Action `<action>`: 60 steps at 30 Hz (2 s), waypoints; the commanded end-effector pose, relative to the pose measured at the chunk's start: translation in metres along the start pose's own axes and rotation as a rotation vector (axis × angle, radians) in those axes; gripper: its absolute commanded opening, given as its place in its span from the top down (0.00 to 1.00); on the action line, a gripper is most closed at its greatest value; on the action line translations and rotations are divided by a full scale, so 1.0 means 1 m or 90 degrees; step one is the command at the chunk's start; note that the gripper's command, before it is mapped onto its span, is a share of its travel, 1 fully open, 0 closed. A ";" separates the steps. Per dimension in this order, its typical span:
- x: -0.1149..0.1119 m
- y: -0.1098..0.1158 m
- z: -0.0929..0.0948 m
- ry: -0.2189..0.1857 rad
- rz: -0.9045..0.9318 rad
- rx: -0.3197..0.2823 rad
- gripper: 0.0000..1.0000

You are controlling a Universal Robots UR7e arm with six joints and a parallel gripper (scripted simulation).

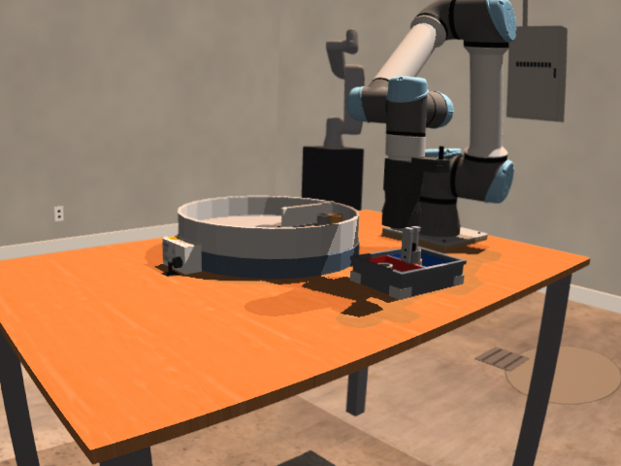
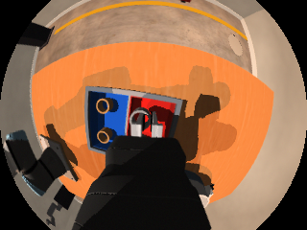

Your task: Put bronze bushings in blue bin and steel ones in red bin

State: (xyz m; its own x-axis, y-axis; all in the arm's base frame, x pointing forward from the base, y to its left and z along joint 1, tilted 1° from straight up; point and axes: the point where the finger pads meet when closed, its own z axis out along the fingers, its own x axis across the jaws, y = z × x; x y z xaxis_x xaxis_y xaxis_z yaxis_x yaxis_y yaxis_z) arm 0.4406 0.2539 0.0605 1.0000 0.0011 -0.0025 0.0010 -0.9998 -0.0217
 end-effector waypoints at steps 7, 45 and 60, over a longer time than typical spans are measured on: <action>0.001 0.000 0.005 0.001 0.000 0.000 1.00; 0.001 -0.001 0.028 0.001 0.000 0.000 1.00; 0.001 -0.001 0.034 0.001 0.000 0.000 1.00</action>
State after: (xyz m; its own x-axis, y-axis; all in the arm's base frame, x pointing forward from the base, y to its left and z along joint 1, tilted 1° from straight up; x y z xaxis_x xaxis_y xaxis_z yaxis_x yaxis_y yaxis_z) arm 0.4407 0.2551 0.0261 1.0000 0.0011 -0.0025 0.0010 -0.9998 -0.0217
